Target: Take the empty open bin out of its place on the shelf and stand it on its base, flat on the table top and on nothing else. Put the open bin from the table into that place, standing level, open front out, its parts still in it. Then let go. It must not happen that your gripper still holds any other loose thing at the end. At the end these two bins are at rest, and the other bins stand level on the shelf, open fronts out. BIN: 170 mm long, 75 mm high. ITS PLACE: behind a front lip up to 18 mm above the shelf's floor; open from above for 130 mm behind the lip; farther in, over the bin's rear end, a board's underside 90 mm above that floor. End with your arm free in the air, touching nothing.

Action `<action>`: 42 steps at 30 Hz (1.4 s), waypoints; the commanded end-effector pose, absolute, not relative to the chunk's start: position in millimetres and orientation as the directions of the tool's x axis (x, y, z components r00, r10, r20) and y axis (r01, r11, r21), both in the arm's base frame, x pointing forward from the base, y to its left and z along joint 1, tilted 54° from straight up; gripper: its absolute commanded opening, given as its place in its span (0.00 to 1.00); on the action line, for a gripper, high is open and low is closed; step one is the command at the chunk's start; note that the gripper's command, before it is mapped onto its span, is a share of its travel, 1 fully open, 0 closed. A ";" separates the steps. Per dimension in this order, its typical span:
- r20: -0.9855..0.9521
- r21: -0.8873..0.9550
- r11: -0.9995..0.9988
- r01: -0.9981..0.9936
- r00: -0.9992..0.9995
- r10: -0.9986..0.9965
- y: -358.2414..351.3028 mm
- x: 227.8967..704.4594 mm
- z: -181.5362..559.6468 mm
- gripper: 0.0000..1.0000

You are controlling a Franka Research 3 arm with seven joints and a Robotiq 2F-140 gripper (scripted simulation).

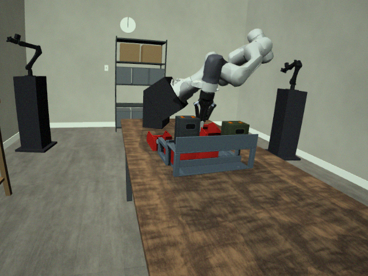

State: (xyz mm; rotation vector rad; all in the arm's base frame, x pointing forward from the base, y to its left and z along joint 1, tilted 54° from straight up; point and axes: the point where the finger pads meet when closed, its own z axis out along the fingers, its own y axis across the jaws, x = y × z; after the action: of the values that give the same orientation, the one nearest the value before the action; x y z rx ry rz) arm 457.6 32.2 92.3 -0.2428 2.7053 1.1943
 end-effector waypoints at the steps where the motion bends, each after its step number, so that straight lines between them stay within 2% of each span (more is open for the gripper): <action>1: -0.216 0.716 0.665 -0.212 -0.973 -0.077 31.6 458.4 92.7 0.00; 42: -0.216 0.714 0.667 -0.211 -0.973 -0.077 26.6 493.8 107.9 0.00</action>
State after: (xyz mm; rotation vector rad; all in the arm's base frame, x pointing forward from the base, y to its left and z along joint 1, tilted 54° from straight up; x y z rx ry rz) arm 492.4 26.5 106.9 -0.2502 2.7035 1.1866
